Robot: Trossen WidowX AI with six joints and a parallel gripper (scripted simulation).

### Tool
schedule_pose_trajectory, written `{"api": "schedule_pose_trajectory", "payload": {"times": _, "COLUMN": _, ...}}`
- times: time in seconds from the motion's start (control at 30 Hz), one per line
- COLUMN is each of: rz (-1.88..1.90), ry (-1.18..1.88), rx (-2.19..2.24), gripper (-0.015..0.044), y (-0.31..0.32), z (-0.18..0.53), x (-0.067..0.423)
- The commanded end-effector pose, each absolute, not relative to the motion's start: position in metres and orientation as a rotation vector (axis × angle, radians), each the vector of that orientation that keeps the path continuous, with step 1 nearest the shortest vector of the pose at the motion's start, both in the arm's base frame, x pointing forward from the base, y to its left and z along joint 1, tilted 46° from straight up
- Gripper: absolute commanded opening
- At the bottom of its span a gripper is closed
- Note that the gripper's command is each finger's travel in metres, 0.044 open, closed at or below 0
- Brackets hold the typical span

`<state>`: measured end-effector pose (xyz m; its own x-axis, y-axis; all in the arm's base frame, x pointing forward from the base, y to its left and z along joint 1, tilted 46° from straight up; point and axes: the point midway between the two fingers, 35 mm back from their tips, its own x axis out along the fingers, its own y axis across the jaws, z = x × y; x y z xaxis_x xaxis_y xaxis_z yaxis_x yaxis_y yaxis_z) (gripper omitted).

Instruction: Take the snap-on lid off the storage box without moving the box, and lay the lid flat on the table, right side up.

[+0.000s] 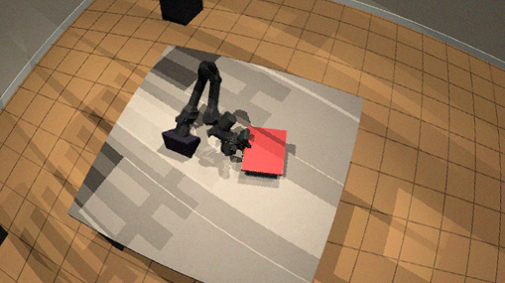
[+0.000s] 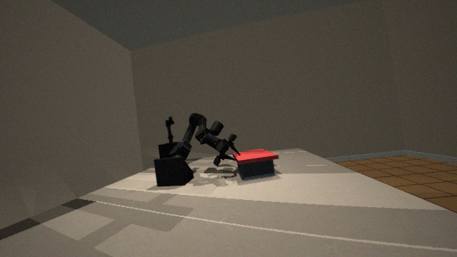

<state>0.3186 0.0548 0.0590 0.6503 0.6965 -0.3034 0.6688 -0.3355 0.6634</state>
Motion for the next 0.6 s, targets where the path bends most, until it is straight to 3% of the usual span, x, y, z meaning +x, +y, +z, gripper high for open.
{"api": "schedule_pose_trajectory", "payload": {"times": 0.0, "rz": 0.046, "ry": 1.056, "rx": 2.069, "gripper": 0.0, "y": 0.0534, "z": 0.0603, "x": 0.3187}}
{"api": "schedule_pose_trajectory", "payload": {"times": 0.57, "rz": 0.046, "ry": 1.056, "rx": 2.069, "gripper": 0.0, "y": 0.0509, "z": 0.0627, "x": 0.3187}}
